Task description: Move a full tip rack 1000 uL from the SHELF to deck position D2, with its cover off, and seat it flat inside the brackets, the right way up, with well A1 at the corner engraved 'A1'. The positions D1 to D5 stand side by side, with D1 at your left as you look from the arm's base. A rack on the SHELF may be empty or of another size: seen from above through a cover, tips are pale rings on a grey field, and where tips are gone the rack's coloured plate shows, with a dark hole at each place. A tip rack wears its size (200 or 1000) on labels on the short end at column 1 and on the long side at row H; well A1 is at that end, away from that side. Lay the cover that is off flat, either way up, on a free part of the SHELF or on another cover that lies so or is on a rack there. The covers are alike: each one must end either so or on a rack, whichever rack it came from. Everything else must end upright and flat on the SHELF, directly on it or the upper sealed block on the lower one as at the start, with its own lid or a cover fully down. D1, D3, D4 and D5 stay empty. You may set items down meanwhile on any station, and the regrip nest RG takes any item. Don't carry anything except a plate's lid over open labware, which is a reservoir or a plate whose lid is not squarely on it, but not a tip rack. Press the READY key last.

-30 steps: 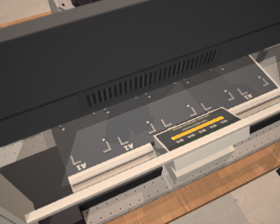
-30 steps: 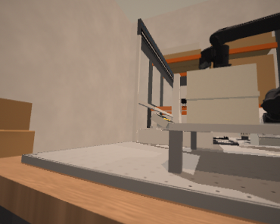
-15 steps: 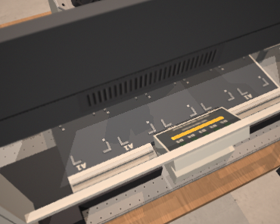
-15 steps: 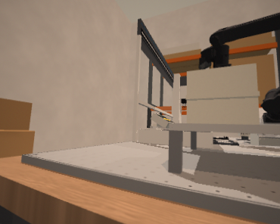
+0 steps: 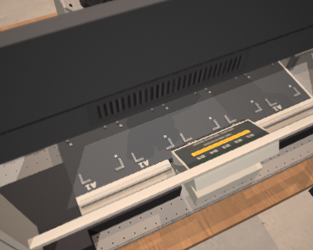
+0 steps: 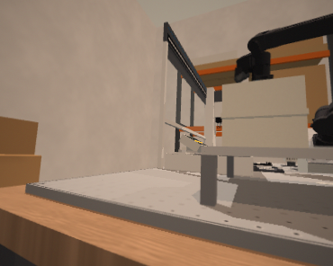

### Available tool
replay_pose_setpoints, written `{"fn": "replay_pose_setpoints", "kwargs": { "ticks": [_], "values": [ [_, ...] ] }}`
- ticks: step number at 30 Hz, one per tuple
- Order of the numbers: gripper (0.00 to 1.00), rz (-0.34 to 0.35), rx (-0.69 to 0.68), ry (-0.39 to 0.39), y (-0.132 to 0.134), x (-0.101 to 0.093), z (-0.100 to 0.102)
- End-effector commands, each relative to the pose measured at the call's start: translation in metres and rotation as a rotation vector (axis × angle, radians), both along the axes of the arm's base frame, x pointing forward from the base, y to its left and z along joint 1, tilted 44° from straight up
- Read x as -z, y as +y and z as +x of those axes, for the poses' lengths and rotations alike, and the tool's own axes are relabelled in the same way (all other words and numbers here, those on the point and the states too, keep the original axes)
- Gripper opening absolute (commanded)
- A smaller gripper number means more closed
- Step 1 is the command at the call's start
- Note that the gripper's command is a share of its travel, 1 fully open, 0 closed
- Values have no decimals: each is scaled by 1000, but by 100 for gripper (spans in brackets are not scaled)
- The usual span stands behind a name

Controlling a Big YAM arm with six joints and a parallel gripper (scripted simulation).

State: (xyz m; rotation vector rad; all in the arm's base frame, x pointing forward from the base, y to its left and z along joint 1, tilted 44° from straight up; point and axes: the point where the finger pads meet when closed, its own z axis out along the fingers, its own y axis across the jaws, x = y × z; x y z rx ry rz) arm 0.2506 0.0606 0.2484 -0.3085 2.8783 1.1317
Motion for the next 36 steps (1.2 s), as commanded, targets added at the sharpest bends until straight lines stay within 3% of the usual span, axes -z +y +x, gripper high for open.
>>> {"fn": "replay_pose_setpoints", "kwargs": {
  "ticks": [1,35,36],
  "values": [
    [0,16,14,94,20,-18,-23],
    [0,16,14,94,20,-18,-18],
    [0,3,13,-20,22,-37,7]
  ]
}}
